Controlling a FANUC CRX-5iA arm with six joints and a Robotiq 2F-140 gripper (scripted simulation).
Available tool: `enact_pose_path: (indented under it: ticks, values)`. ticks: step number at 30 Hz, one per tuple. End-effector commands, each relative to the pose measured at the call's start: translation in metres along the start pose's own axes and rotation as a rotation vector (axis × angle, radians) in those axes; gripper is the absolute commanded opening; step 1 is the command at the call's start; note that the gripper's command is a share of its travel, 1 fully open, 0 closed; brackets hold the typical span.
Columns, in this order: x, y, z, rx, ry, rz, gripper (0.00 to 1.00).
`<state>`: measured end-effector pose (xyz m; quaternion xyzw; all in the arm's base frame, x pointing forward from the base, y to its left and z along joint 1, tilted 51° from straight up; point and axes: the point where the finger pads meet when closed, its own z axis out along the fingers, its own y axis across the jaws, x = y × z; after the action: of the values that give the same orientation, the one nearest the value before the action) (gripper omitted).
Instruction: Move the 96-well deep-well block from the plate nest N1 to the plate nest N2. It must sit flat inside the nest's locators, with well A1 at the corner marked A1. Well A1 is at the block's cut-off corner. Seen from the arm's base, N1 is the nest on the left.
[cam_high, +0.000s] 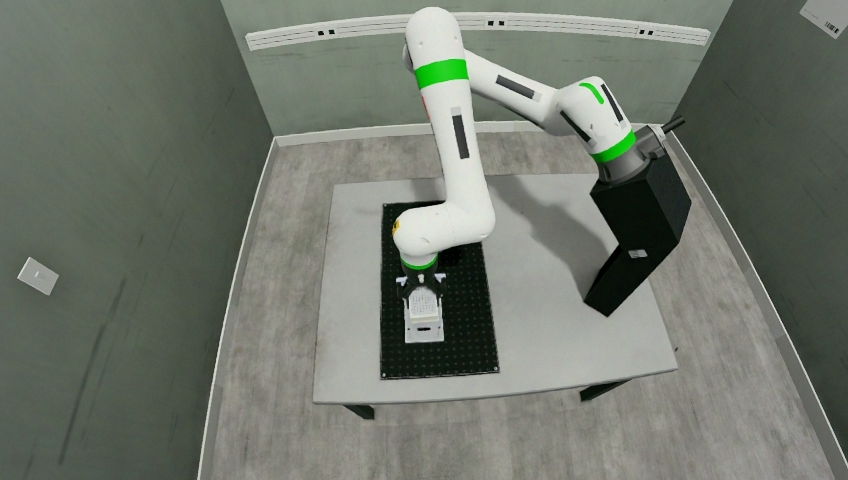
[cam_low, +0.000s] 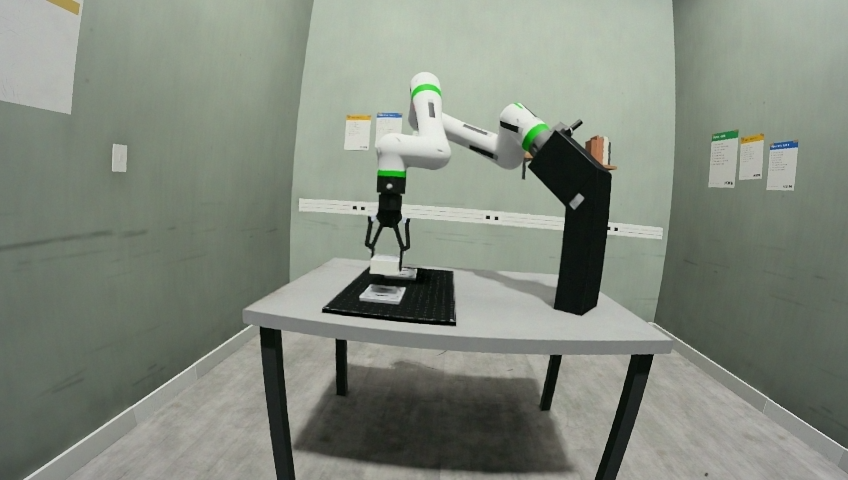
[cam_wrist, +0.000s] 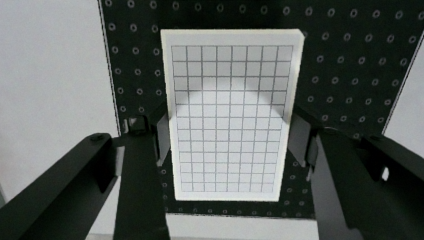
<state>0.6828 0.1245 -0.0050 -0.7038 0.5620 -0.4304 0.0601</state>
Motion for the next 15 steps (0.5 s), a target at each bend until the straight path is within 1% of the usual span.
enact_pose_path:
  ticks: [1,6,8,15]
  values:
    - [0.012,0.0,-0.001,0.002,-0.001,-0.001,0.1]
    - [0.029,0.002,-0.001,0.001,-0.001,-0.001,0.1]
    - [0.029,0.002,-0.001,0.001,-0.001,-0.001,0.1]
    - [0.052,0.004,-0.001,0.001,-0.001,-0.001,0.1]
